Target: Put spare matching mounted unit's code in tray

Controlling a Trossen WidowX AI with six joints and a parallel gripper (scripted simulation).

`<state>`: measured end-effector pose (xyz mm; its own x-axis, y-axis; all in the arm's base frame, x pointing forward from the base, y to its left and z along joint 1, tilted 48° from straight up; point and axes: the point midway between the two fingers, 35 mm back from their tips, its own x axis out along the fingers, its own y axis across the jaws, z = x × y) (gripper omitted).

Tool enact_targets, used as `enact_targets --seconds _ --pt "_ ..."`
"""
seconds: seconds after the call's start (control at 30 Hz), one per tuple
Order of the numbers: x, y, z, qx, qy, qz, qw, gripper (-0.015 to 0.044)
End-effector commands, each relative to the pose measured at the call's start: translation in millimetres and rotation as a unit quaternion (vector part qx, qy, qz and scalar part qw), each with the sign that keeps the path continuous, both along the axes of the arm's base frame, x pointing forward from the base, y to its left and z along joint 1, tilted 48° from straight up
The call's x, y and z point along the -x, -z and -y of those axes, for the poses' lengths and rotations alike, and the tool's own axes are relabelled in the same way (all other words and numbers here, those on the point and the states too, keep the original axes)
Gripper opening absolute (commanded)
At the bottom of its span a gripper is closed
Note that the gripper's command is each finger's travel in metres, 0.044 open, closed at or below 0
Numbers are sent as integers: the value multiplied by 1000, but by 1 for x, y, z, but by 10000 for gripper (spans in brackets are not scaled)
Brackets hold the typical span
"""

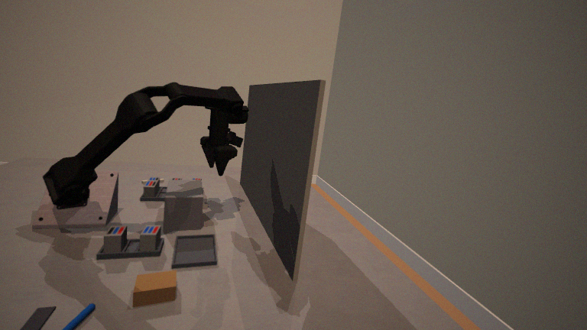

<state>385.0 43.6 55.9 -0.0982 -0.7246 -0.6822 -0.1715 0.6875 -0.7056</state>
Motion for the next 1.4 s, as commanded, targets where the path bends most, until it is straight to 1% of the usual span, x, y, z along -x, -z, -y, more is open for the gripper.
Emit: enact_targets --seconds 0.0,0.1,0.23,0.3,0.33,0.57,0.73,0.77,1.37 --pt "6 49 -50 -23 -133 -143 981 440" --pt "13 79 -78 -36 -218 -233 947 440" --pt "28 119 -112 -50 -327 -350 876 440" --pt "37 137 -126 -56 -372 -399 837 440" --pt "39 141 -130 -57 -382 -410 826 440" --pt "40 142 -130 -57 -385 -413 823 440" --pt "41 164 -114 -57 -385 -413 824 309" --pt "41 170 -110 -57 -385 -413 824 300" --pt "42 185 -96 -57 -385 -413 824 300"
